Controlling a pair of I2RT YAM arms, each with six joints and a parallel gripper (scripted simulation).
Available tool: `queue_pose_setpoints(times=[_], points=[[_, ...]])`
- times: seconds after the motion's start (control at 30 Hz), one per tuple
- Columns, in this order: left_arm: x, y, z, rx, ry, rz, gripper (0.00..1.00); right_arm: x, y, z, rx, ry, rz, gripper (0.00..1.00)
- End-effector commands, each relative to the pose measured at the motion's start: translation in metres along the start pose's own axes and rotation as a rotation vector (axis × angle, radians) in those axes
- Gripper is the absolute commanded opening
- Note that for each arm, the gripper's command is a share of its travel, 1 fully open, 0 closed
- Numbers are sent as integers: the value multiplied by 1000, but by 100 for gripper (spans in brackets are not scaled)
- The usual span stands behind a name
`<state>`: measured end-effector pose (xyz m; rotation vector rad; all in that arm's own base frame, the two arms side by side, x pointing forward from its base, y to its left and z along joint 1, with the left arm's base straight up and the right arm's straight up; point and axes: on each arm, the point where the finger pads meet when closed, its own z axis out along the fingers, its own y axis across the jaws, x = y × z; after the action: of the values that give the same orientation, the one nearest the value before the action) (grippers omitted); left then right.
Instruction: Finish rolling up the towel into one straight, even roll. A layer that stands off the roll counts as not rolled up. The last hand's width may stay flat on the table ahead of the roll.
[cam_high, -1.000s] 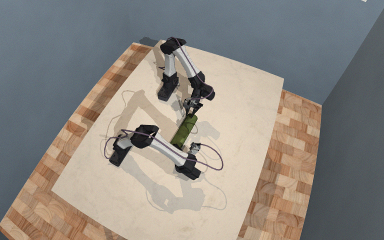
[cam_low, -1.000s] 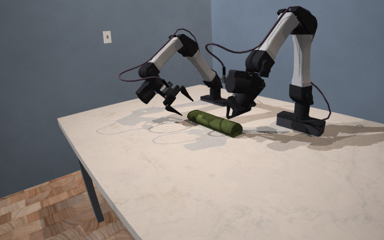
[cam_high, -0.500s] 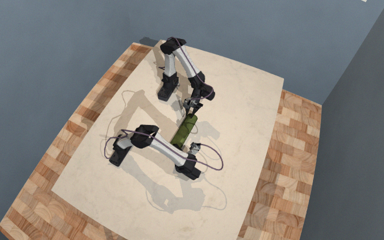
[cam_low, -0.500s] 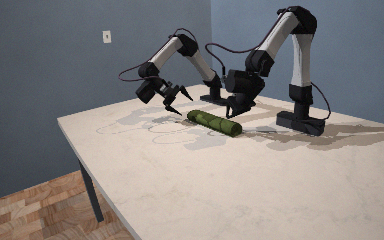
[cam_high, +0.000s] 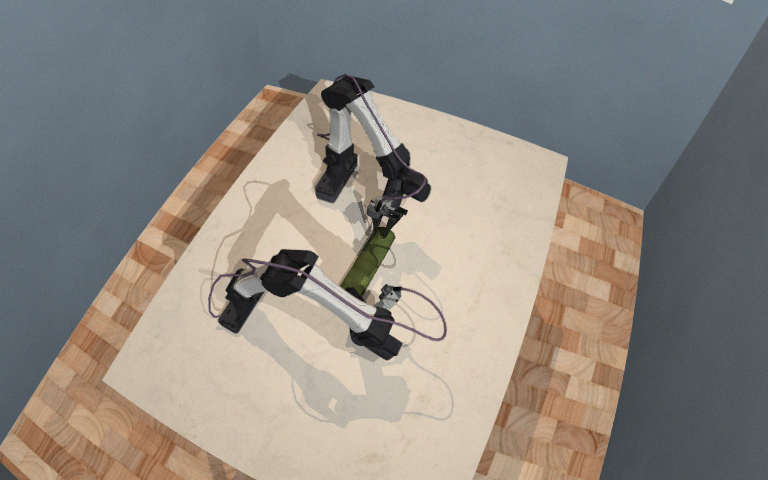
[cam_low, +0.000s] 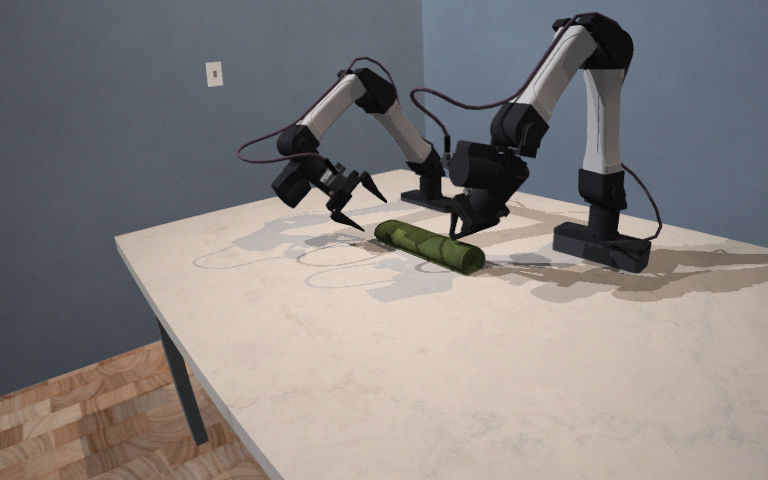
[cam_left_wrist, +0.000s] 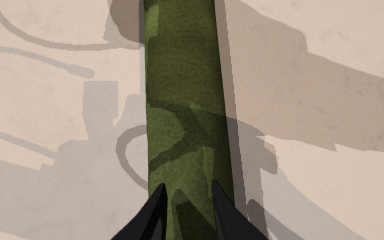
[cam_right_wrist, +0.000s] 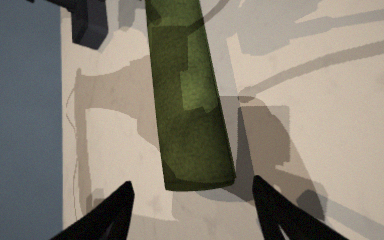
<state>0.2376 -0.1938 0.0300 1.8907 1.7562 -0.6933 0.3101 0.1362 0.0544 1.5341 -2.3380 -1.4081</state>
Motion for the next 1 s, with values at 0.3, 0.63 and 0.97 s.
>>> queue_pose_setpoints(times=[0.3,0.63,0.97], points=[[6,0,10,-2,3,1,32,-11,9,-13,-77,45,-34,85],[-2,0,0,-2,3,1,32,-11,9,-13,-77,45,-34,85],[-10,0,-8,-2,3,1,32,-11,9,-13,-77,45,-34,85]])
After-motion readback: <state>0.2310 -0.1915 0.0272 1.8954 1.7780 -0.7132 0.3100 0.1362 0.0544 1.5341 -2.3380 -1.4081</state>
